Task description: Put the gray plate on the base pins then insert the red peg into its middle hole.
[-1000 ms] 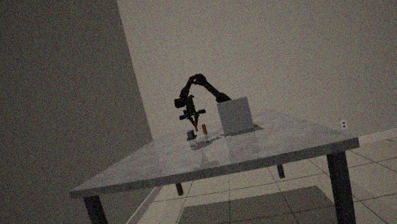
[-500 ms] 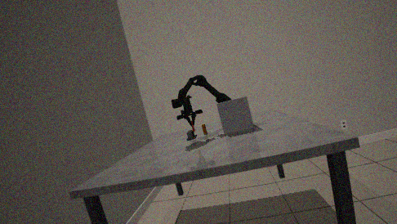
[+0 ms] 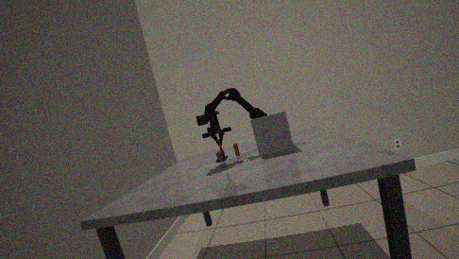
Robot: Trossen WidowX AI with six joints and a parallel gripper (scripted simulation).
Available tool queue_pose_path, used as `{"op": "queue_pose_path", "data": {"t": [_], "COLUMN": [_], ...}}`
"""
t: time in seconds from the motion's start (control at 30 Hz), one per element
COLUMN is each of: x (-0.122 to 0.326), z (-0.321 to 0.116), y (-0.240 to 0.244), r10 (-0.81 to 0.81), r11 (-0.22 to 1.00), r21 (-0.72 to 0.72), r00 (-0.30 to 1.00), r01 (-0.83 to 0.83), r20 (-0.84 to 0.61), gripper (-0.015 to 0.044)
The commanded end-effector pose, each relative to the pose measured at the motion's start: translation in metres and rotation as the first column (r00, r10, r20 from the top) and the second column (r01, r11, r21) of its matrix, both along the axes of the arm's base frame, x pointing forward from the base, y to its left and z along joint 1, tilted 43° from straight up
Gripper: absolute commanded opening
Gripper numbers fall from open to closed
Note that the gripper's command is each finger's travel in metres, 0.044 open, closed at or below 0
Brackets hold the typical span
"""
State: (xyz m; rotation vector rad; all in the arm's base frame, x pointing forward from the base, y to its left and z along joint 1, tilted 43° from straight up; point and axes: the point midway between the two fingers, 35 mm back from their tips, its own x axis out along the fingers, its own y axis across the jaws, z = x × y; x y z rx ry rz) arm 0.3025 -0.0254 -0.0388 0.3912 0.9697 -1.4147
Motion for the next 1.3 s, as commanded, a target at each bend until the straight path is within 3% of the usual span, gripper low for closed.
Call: {"op": "queue_pose_path", "data": {"t": [0.0,1.27], "x": [0.008,0.027], "z": [0.009,0.076], "y": [-0.007,-0.091], "r10": [0.008,-0.007], "r11": [1.000,0.999], "r21": [-0.001,-0.034], "r00": [1.000,1.000], "r01": [-0.008,0.008], "r20": [0.009,0.014], "gripper": [0.0000,0.0000]}}
